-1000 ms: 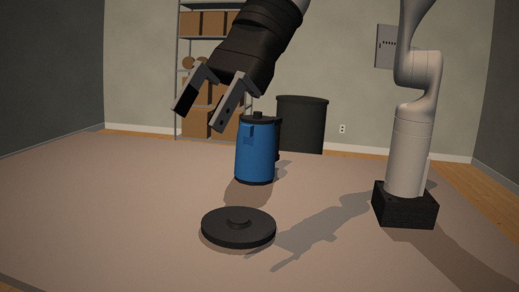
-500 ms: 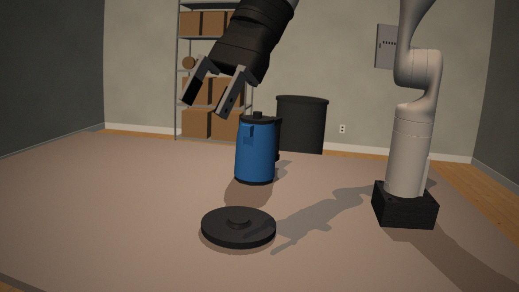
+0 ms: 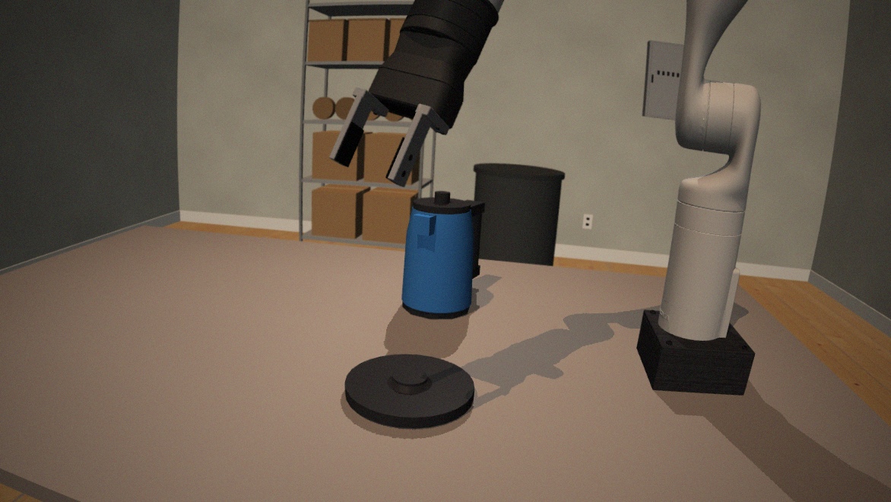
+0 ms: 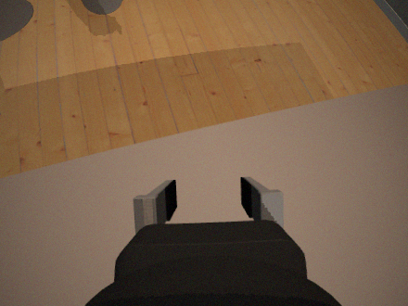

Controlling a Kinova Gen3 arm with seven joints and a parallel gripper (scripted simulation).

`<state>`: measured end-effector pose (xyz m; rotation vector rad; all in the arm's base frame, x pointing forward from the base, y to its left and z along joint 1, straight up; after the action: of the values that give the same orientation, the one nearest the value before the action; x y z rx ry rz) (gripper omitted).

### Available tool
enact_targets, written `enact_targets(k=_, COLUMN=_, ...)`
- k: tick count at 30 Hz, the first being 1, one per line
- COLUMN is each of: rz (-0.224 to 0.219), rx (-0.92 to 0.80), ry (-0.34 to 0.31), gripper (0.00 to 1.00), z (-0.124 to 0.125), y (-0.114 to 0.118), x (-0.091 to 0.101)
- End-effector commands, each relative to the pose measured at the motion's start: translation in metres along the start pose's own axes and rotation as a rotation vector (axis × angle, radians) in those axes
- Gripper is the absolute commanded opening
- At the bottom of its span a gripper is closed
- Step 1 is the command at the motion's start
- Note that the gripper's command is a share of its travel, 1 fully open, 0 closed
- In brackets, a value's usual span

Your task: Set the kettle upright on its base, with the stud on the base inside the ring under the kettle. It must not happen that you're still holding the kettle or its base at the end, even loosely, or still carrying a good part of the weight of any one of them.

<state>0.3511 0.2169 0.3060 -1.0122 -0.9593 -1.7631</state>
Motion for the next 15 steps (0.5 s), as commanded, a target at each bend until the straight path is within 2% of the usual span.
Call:
enact_targets(k=1, rz=0.000, rx=0.001, ry=-0.005, gripper=1.00, z=-0.006, y=0.005, x=0.006)
enact_targets(k=13, rz=0.020, rx=0.023, ry=-0.081, gripper=1.00, z=-0.045, y=0.017, x=0.026)
enact_targets(k=15, rz=0.020, rx=0.023, ry=-0.081, gripper=1.00, z=-0.045, y=0.017, x=0.026)
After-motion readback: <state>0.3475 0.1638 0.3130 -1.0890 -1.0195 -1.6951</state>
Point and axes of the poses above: the point where the finger pads meet when closed, its own x axis back along the fingers, its own y axis across the jaws, z = x × y, the point moved 9 cm from there along x, back along the fingers, and after that the axes turned 1 degree about -x, right-handed, at the moved point
